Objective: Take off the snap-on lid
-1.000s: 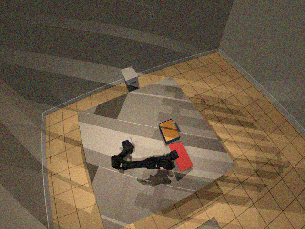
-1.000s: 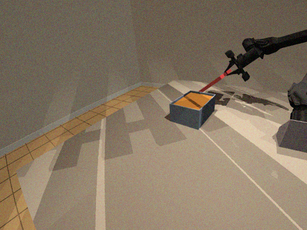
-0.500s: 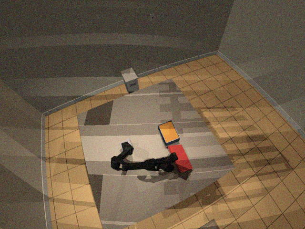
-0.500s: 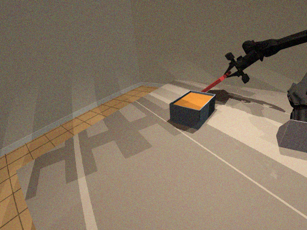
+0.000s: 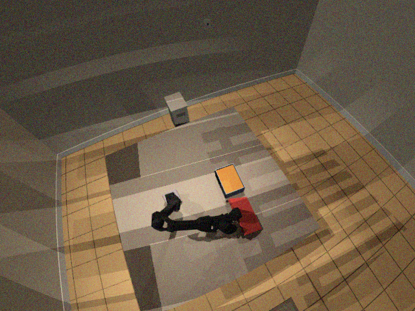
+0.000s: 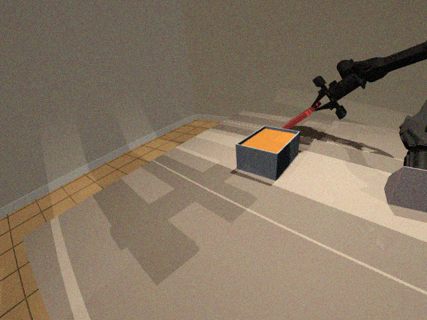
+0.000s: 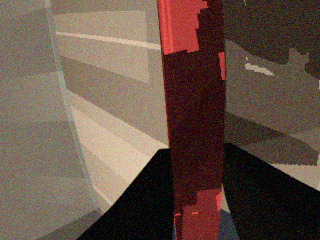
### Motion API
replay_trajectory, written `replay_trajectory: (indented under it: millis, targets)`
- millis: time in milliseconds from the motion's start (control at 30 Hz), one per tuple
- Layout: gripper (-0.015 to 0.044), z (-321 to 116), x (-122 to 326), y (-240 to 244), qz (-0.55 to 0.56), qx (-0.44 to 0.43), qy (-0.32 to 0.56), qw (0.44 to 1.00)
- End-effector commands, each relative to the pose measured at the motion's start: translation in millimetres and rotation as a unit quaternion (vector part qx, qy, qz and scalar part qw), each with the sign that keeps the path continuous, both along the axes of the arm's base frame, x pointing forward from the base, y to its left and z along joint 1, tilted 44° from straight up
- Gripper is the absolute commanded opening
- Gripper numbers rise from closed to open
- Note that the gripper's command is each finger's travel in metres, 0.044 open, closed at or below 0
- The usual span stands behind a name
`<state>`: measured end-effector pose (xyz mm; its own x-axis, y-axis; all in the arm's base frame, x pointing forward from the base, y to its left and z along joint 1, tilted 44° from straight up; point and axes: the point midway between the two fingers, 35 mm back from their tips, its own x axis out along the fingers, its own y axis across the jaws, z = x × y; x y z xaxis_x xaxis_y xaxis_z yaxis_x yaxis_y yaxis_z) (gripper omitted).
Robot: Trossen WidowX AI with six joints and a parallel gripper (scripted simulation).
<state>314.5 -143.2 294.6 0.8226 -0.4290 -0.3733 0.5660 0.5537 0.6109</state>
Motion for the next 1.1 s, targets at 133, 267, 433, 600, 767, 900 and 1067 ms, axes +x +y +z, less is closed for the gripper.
replay_trajectory:
  millis: [133,267,433,600,767,900,1067]
  targets:
    - [0.0,-5.3,1.9,-2.6,0.007,0.0,0.0,1.0]
    - [0.0,-7.5,2.2,-4.8,0.007,0.0,0.0,1.0]
    - [0.0,-10.3,2.6,-7.6,0.007,-0.001,0.0,1.0]
    - [0.0,-13.1,3.0,-10.4,0.007,-0.001,0.0,1.0]
    - [0.0,-15.9,3.4,-13.1,0.007,-0.001,0.0,1.0]
    - [0.0,-18.2,3.8,-15.3,0.007,-0.001,0.0,1.0]
    - [0.0,-21.0,4.2,-18.1,0.007,-0.001,0.0,1.0]
